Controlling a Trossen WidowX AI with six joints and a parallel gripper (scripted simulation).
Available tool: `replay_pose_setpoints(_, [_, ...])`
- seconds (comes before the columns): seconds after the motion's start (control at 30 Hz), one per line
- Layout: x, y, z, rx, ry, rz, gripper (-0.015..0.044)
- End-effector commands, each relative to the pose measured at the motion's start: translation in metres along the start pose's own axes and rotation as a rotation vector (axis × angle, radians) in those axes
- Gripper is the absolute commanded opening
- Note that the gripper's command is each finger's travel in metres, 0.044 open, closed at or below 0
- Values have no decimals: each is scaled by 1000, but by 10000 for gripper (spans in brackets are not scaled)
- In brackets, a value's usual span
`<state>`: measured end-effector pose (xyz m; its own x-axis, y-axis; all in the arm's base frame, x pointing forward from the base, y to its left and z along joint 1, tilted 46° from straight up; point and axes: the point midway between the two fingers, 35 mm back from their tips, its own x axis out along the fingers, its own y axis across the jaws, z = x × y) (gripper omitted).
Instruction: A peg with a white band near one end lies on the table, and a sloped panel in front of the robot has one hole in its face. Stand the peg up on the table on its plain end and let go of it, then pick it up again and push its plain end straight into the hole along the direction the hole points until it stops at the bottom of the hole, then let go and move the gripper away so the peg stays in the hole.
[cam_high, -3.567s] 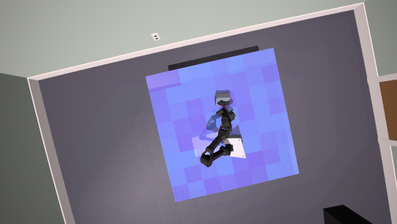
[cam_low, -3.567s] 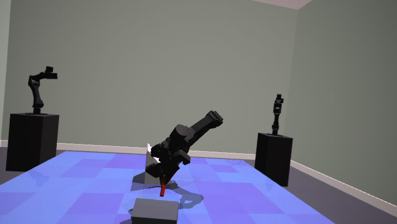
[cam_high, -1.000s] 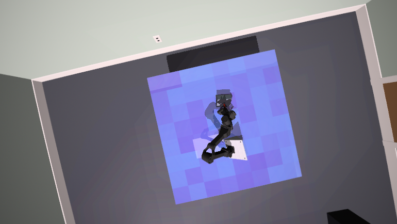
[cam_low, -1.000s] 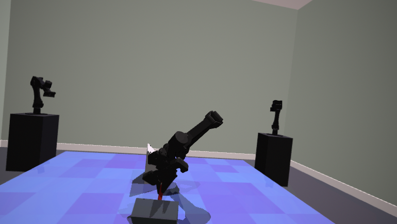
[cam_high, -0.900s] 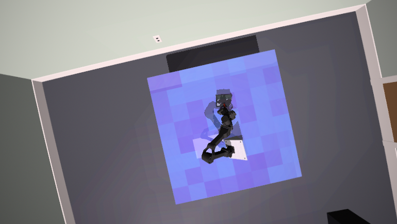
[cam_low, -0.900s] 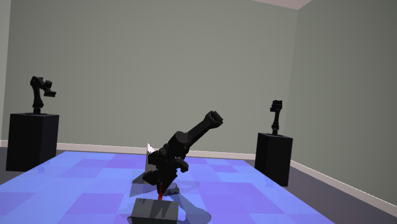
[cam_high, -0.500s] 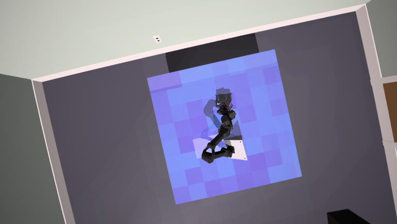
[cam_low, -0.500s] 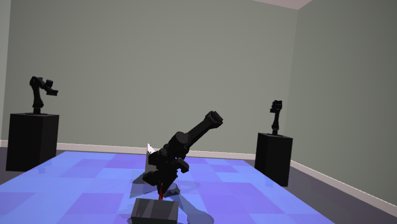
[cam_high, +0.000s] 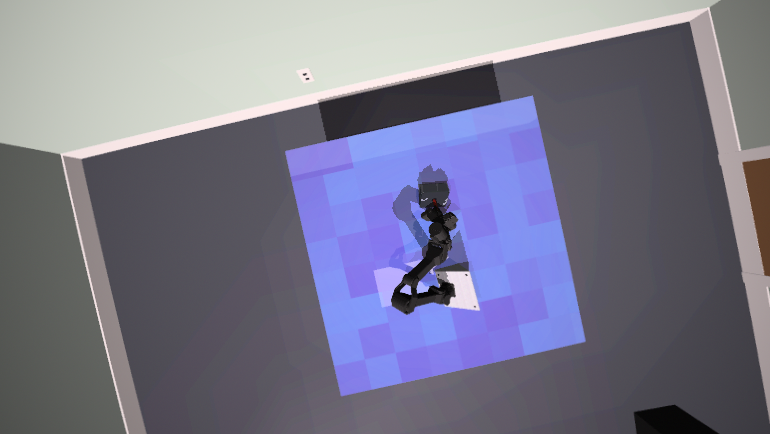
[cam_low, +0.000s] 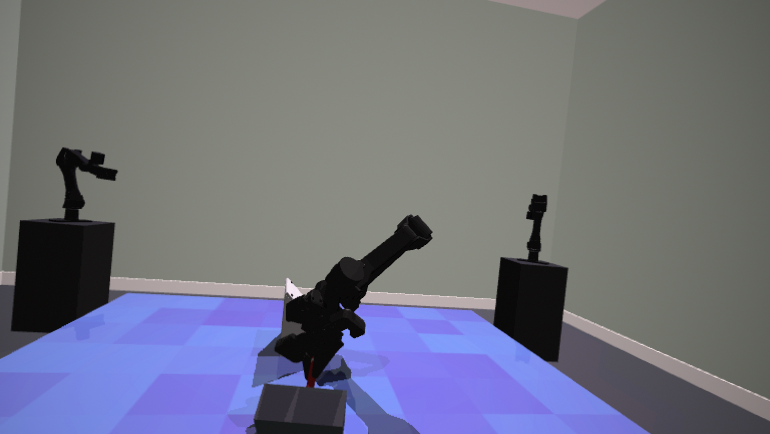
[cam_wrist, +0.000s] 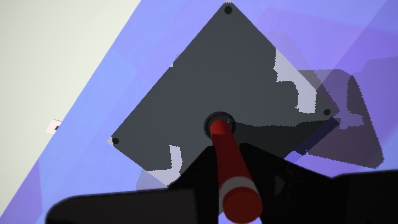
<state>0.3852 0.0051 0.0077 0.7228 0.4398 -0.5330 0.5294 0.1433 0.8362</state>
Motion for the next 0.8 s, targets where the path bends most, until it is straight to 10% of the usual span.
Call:
replay_pose_setpoints(0.0, [3, 0, 2, 3, -4, 0, 0])
replay_pose_setpoints(0.77, [13, -2, 1, 3, -4, 0, 0])
